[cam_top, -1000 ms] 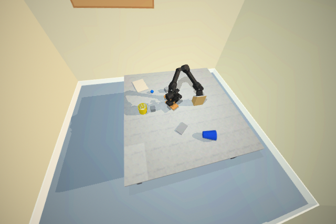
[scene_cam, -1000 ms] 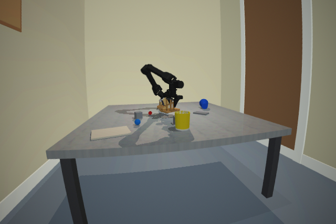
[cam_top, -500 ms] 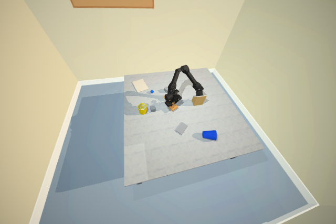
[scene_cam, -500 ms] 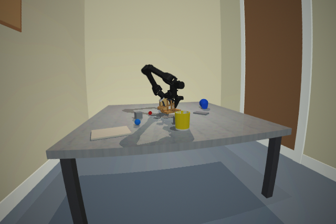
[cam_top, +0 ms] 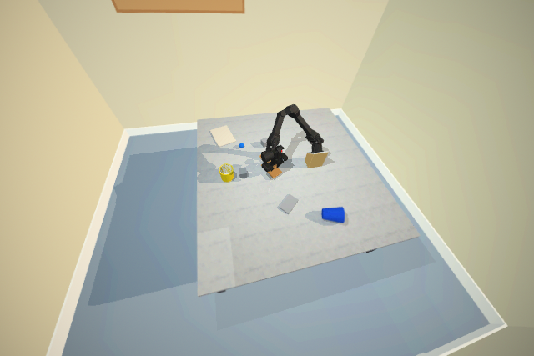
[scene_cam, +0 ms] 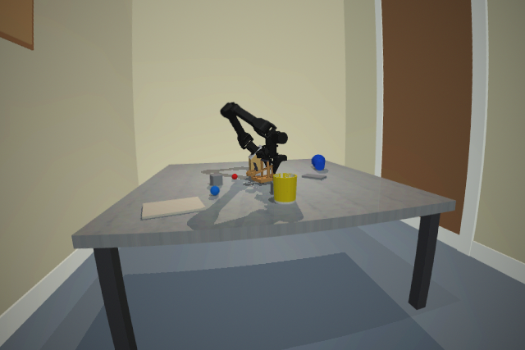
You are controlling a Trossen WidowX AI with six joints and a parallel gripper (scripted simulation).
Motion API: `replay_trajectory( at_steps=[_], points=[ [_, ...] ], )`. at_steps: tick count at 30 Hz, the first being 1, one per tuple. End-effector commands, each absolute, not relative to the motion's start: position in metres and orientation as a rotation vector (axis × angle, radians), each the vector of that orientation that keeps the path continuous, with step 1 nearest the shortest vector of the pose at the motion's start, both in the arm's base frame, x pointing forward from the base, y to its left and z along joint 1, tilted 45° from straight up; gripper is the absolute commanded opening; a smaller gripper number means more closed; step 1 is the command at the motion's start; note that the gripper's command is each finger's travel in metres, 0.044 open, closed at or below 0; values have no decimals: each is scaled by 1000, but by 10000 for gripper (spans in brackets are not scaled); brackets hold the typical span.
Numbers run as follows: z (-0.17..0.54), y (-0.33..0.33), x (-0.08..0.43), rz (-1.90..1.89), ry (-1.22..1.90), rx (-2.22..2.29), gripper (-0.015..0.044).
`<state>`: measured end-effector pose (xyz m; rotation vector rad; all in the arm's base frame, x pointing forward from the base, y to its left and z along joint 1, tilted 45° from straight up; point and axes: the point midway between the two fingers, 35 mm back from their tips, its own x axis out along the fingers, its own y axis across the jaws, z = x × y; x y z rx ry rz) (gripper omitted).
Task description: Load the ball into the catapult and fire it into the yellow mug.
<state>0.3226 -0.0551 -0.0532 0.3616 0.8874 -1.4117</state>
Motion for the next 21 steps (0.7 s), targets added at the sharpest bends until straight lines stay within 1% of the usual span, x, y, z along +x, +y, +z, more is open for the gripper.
replay_trajectory(
  at_steps=[1, 13, 21],
  points=[
    [-59, -59, 321, -1404, 888, 347, 0],
    [-61, -63, 321, -1412, 886, 361, 0],
    [-61, -63, 321, -1412, 886, 361, 210]
  ],
)
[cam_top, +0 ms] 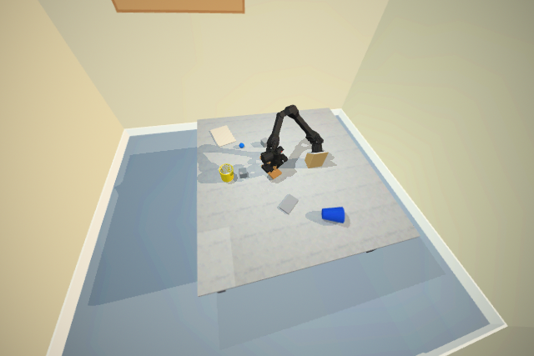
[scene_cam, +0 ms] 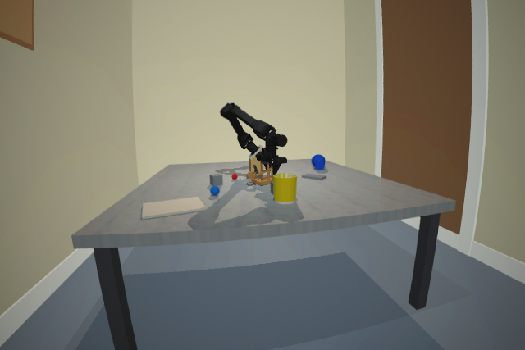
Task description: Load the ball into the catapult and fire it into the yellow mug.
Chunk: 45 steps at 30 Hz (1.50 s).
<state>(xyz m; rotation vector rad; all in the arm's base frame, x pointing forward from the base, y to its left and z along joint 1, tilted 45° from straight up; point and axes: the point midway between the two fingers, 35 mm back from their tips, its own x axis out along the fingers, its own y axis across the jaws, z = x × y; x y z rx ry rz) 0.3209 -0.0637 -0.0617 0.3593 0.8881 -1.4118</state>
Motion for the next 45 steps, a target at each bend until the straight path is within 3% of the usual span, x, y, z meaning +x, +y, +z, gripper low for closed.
replay_trajectory(
  at_steps=[1, 9, 15, 24, 45],
  points=[
    [-61, -63, 321, -1412, 886, 361, 236],
    [-46, -46, 326, -1409, 890, 363, 440],
    [9, 7, 328, -1410, 893, 360, 440],
    [-4, -1, 329, -1386, 911, 333, 440],
    [-2, 1, 329, -970, 1339, -220, 440]
  ],
)
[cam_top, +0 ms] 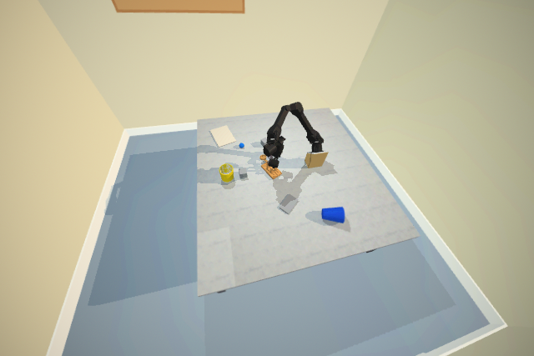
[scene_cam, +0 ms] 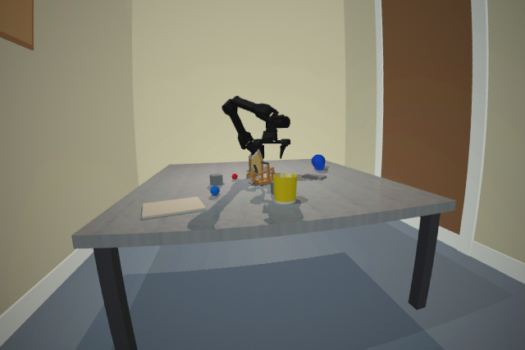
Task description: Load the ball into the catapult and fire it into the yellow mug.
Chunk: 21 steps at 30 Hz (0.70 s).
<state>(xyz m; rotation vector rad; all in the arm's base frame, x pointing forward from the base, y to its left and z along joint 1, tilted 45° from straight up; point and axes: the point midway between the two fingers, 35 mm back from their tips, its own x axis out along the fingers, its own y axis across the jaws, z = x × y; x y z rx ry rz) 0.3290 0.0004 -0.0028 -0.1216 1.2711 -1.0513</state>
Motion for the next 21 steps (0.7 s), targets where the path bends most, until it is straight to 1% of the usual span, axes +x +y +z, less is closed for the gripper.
replay_trajectory(
  at_steps=[1, 21],
  points=[
    [-2, 1, 329, -948, 1357, -247, 440],
    [0, 2, 328, -442, 1650, -772, 440]
  ],
)
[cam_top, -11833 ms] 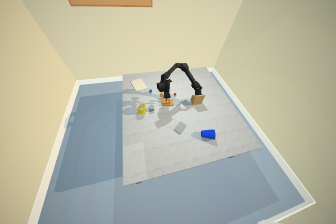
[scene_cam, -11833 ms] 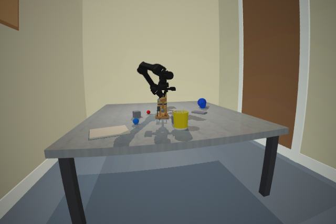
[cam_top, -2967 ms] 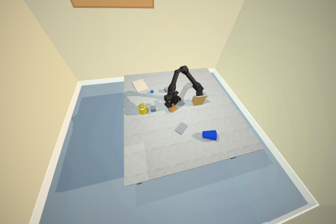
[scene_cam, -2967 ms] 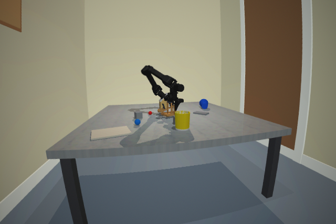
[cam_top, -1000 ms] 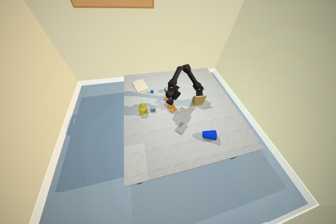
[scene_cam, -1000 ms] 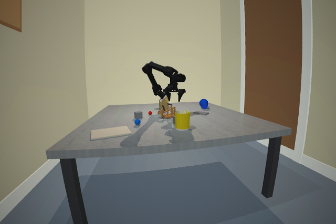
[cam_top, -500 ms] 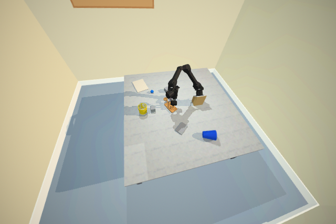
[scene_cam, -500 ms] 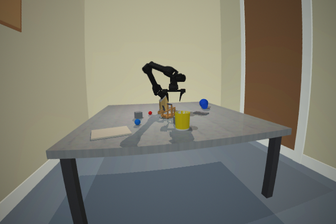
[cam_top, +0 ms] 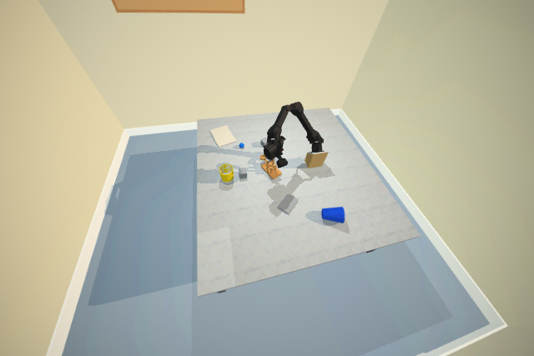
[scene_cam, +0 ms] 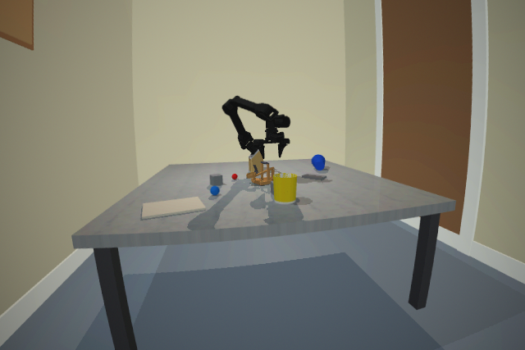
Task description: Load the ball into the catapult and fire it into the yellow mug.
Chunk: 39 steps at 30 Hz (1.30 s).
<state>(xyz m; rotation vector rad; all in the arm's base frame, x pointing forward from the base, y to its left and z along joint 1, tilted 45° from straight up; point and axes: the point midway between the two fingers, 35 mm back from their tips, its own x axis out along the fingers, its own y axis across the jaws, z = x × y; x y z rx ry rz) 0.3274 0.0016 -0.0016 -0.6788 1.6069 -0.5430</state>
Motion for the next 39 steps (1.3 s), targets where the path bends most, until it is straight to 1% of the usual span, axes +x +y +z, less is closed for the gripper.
replay_trajectory(
  at_steps=[1, 21, 39],
  points=[
    [0, 2, 328, -415, 1661, -798, 440],
    [2, 4, 328, 188, 1820, -1300, 440],
    [3, 6, 327, 808, 1829, -1715, 440]
  ],
)
